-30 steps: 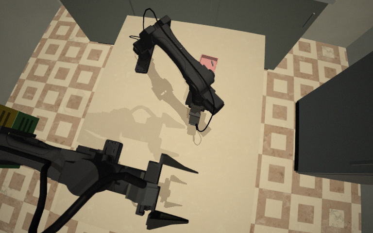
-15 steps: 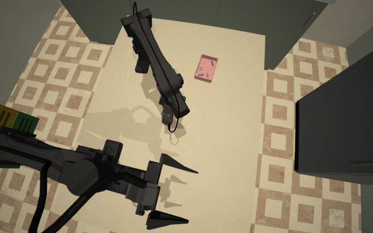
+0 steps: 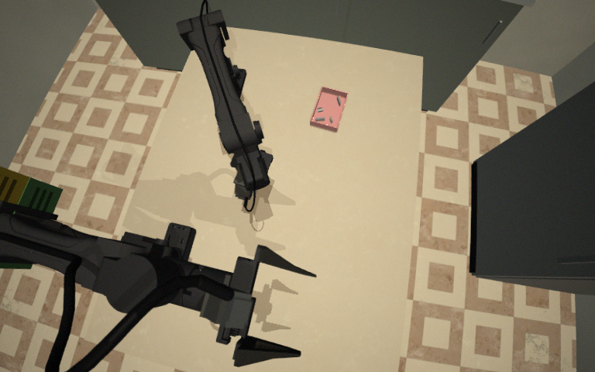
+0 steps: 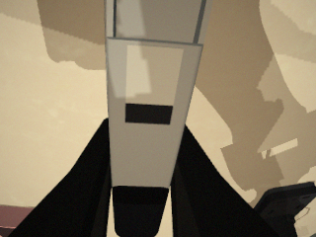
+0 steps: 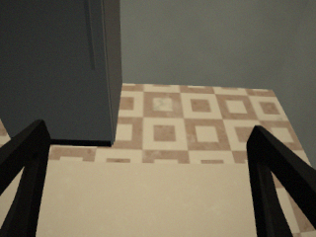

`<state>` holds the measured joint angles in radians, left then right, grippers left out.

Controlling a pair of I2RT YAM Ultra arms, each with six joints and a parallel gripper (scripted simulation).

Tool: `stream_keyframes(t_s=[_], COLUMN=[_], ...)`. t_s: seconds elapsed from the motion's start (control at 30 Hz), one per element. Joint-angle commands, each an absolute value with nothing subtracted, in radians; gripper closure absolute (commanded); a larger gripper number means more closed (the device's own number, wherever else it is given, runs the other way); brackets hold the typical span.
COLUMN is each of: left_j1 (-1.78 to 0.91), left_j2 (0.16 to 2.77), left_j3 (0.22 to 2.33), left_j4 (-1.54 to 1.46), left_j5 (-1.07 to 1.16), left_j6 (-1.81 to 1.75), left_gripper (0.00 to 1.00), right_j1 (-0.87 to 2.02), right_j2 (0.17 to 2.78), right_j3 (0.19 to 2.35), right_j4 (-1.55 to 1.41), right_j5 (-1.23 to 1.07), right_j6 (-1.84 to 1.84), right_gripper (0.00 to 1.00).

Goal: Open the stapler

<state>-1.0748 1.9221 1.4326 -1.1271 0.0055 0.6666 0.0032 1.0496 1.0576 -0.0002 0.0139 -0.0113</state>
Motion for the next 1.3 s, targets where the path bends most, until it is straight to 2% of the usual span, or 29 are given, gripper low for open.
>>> stream_keyframes(t_s=[0.0, 0.1, 0.6, 1.27], left_j1=[-1.072, -1.071, -1.066, -1.069], left_j2=[1.881, 1.882, 1.88, 1.874], left_j3=[1.43, 1.43, 1.424, 1.416], left_j4=[-1.112, -1.112, -1.109, -1.1], left_j5=[0.011, 0.012, 0.019, 0.003], left_j6=[0.602, 0.566, -0.089, -0.784], left_gripper=[0.82, 0.82, 0.82, 0.82], right_j1=[0.0, 0.0, 0.0, 0.0], right_j2=[1.045, 1.045, 1.045, 1.045], right_j3=[1.052, 1.052, 1.052, 1.052], right_j4=[0.004, 0.004, 0.004, 0.004], right_j5=[0.0, 0.0, 0.0, 0.0], right_j6=[0.0, 0.0, 0.0, 0.0], right_gripper=[0.0, 0.0, 0.0, 0.0])
